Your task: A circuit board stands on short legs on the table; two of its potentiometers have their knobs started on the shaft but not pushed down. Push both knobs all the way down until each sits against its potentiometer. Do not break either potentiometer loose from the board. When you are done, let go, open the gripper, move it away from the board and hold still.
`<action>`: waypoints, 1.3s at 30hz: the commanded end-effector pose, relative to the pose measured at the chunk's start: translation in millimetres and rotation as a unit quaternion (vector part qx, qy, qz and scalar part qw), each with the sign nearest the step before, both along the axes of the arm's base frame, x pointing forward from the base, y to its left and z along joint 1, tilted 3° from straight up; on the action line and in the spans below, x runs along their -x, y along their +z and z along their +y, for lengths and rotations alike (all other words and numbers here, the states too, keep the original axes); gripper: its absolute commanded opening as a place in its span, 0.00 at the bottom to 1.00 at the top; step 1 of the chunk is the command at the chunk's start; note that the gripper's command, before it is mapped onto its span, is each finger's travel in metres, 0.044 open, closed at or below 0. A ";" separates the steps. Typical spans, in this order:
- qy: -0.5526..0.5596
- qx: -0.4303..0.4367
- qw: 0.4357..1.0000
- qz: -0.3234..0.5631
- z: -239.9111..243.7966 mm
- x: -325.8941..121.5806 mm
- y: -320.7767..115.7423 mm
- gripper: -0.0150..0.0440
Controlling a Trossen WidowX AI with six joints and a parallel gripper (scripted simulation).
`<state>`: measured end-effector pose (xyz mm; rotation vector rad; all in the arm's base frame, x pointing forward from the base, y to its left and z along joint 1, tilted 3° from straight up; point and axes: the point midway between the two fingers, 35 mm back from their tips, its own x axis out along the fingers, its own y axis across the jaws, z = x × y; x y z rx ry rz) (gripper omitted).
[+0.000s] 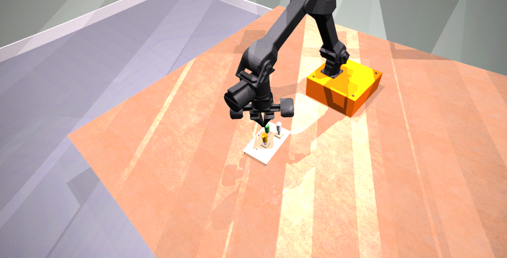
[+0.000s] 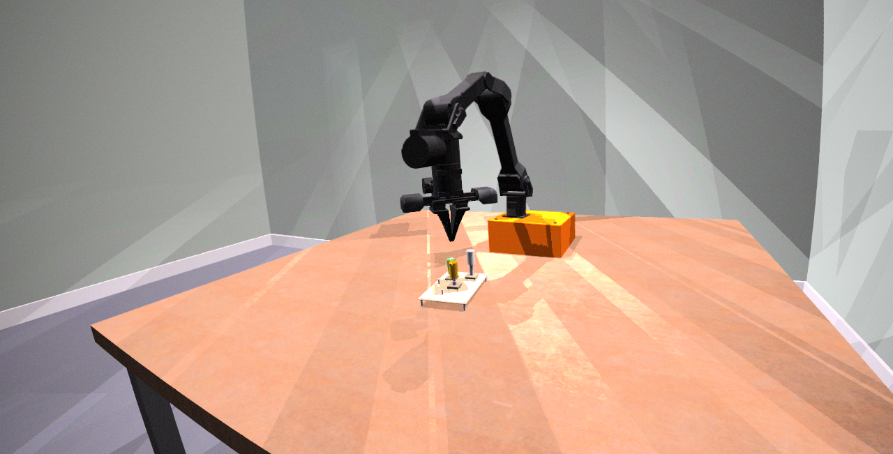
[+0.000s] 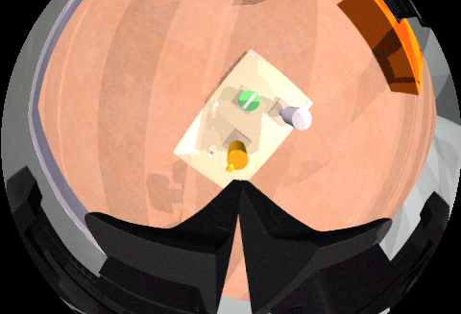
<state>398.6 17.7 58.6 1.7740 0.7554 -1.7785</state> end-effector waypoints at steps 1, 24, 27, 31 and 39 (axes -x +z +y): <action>-0.061 0.003 0.998 0.002 0.4 -1.0 1.4 0.25; -0.064 0.003 0.998 0.002 1.3 -0.6 -30.5 0.25; -0.064 0.003 0.998 0.002 1.4 -0.5 -35.5 0.25; -0.064 0.003 0.998 0.002 1.5 -0.3 -39.6 0.25; -0.064 0.003 0.998 0.002 1.5 -0.3 -38.5 0.25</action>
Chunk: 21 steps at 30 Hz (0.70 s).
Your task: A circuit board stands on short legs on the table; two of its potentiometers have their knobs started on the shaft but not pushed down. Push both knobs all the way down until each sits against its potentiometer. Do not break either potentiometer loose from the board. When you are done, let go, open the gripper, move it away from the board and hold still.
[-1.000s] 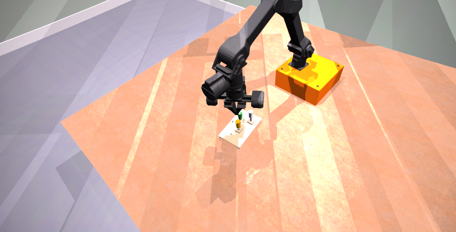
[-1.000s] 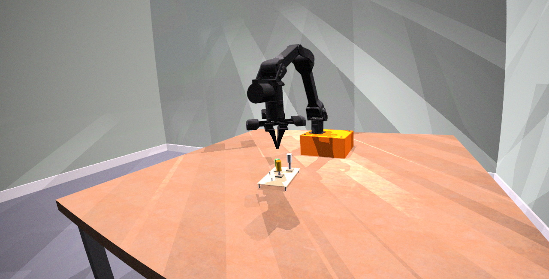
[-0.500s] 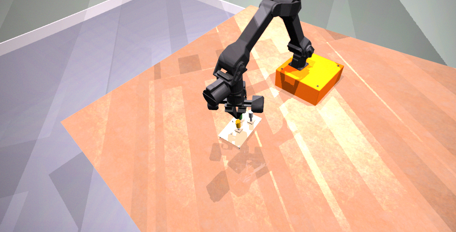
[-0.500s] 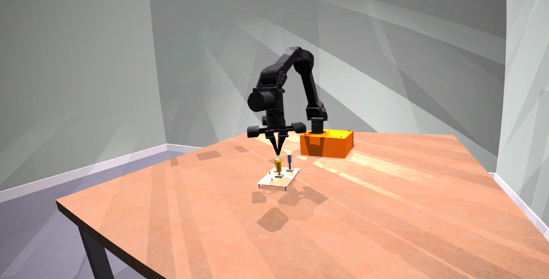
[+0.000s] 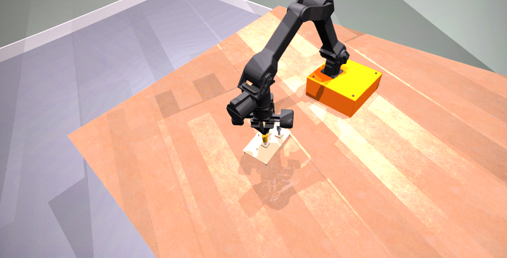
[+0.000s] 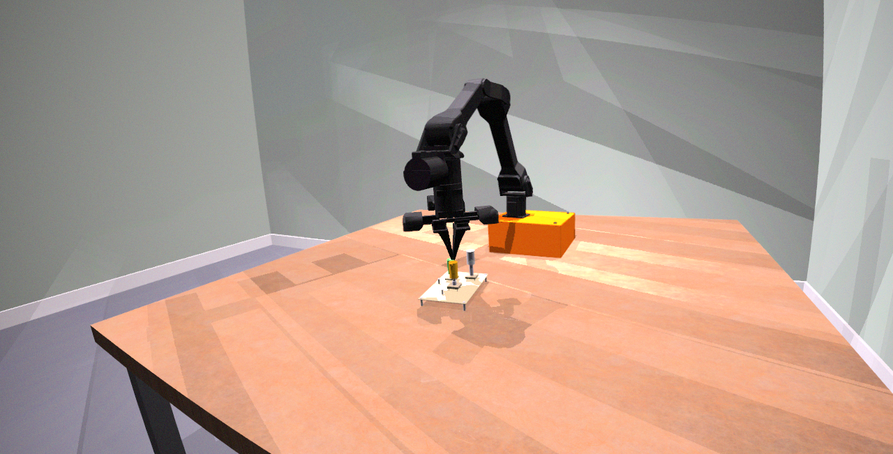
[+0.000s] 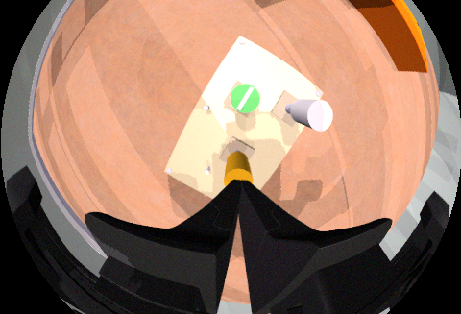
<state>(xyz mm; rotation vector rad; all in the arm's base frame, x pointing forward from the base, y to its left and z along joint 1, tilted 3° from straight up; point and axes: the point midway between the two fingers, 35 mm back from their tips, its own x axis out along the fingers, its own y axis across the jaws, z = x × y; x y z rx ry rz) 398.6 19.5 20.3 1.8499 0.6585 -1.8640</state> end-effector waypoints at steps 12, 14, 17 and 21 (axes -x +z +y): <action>-0.003 0.001 1.000 -0.001 -0.2 -0.2 -3.3 0.25; -0.003 0.001 1.000 -0.001 -0.2 -0.2 -3.9 0.25; -0.003 0.001 1.000 -0.001 -0.2 -0.2 -4.7 0.25; -0.003 0.001 1.000 -0.001 -0.2 -0.2 -5.7 0.25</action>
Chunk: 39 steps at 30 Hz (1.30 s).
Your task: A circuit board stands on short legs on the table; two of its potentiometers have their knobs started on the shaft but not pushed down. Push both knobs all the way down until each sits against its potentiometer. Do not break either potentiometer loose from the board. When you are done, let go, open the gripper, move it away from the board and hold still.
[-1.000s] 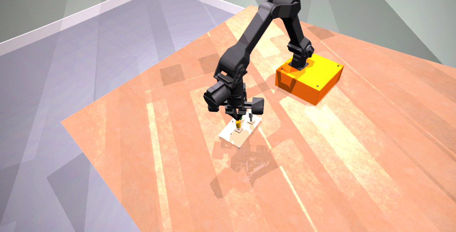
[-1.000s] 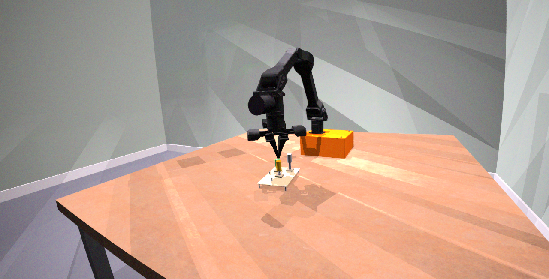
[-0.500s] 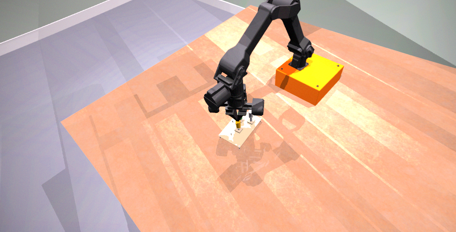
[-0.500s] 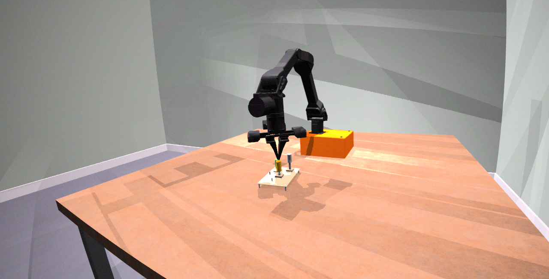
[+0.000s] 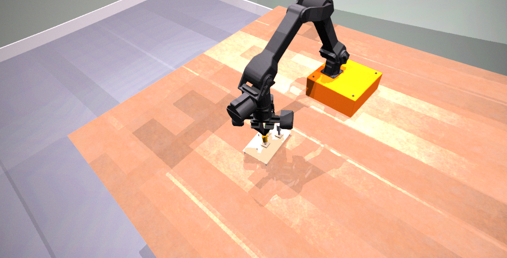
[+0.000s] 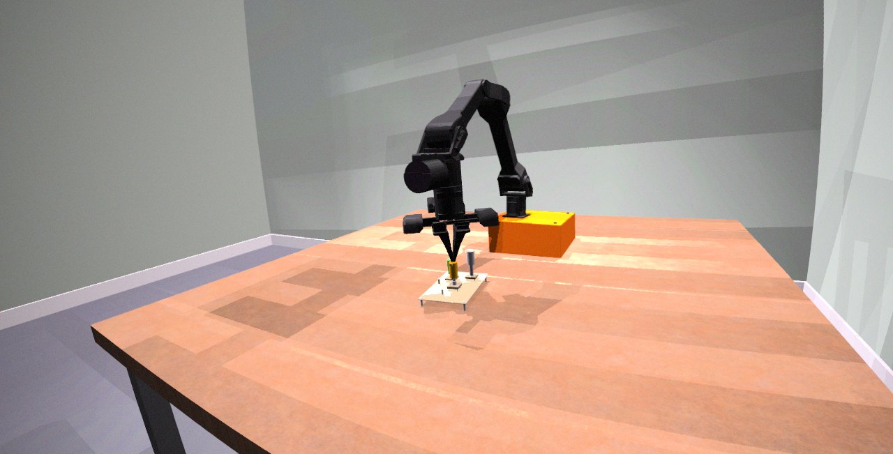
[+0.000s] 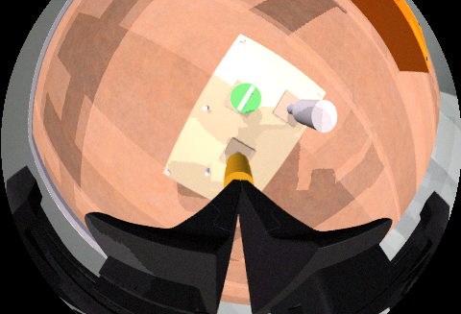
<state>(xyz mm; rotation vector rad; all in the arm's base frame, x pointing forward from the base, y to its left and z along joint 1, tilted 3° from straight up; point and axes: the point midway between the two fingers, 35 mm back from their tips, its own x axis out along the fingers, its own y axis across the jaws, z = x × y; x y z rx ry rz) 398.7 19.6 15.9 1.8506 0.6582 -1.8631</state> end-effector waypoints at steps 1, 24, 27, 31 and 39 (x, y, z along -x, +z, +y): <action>-0.003 0.001 1.000 0.000 -0.3 -0.1 -1.6 0.25; -0.003 0.001 1.000 0.000 -0.2 -0.1 -3.5 0.25; -0.003 0.001 1.000 0.000 -0.2 -0.1 -3.7 0.25; -0.003 0.001 1.000 0.000 -0.2 -0.1 -3.7 0.25; -0.003 0.001 1.000 0.000 -0.2 0.0 -6.2 0.25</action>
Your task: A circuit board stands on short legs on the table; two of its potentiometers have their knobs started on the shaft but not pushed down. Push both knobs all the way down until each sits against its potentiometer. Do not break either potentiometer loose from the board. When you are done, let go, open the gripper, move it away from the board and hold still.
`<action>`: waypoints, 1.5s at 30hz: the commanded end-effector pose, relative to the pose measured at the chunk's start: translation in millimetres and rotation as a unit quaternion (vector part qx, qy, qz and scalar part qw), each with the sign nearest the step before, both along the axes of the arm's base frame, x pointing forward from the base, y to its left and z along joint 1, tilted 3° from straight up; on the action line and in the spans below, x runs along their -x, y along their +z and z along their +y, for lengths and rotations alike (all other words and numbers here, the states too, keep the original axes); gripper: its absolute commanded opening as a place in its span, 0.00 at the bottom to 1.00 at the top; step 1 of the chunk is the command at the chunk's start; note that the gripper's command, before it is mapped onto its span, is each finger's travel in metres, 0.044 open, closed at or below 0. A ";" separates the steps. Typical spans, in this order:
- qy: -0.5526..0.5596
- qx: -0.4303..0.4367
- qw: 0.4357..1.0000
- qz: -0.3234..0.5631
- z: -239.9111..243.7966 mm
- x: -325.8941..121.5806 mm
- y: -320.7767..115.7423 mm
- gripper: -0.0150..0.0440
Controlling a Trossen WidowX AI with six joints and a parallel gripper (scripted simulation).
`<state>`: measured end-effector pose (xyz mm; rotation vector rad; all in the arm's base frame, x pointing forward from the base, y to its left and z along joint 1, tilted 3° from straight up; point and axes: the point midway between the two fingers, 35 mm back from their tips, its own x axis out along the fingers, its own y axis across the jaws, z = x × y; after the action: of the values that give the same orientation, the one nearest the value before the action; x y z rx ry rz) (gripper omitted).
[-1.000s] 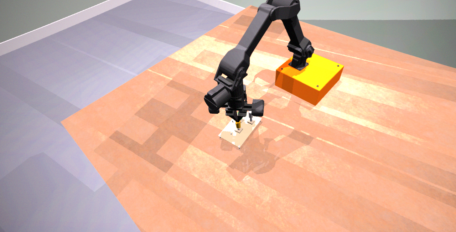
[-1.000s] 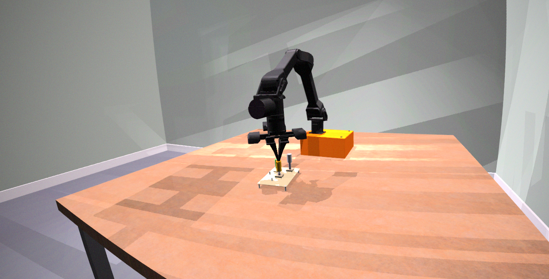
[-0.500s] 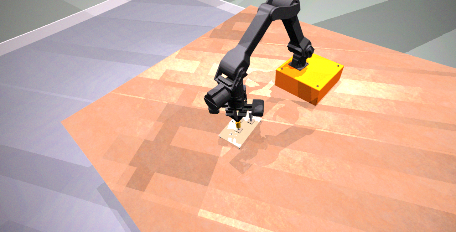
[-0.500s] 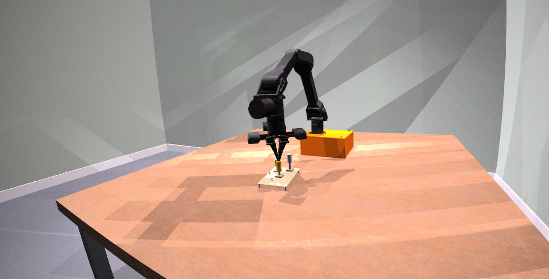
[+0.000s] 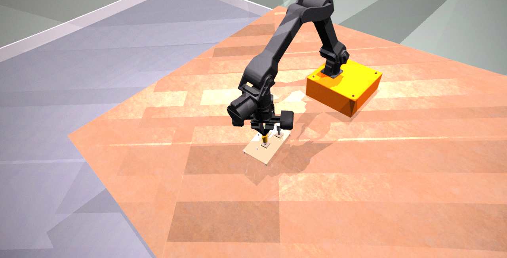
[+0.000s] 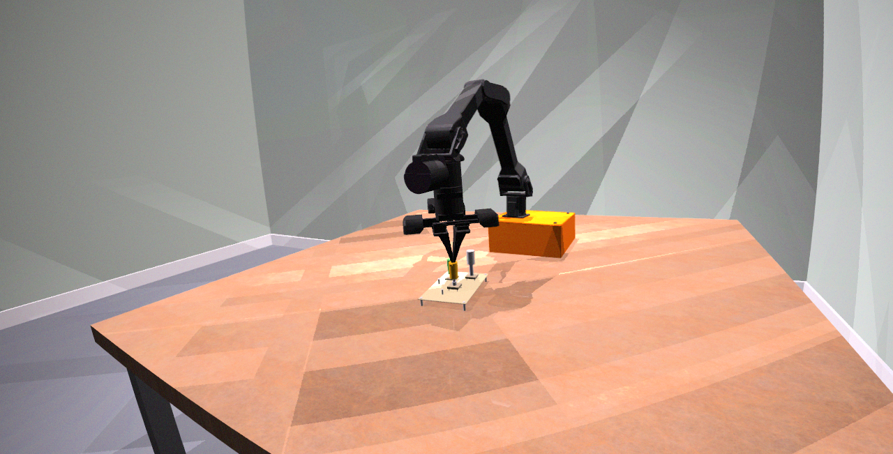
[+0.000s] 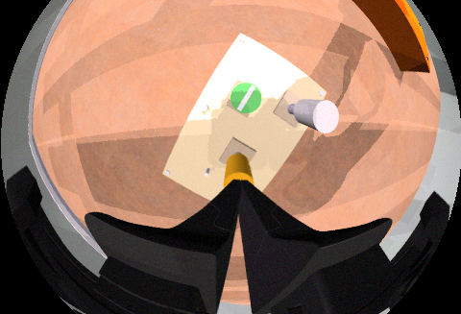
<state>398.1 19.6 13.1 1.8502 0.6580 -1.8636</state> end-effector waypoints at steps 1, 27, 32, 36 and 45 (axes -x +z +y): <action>-0.002 0.001 1.000 0.000 -0.2 -0.5 -3.6 0.25; -0.002 0.001 1.000 0.000 -0.1 -0.5 -6.9 0.25; -0.002 0.001 1.000 0.000 -0.1 -0.4 -8.9 0.25; -0.002 0.001 1.000 0.000 -0.1 -0.4 -8.9 0.25; -0.002 0.001 1.000 0.000 0.0 -0.4 -11.4 0.25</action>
<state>397.3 19.6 9.9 1.8516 0.6568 -1.8617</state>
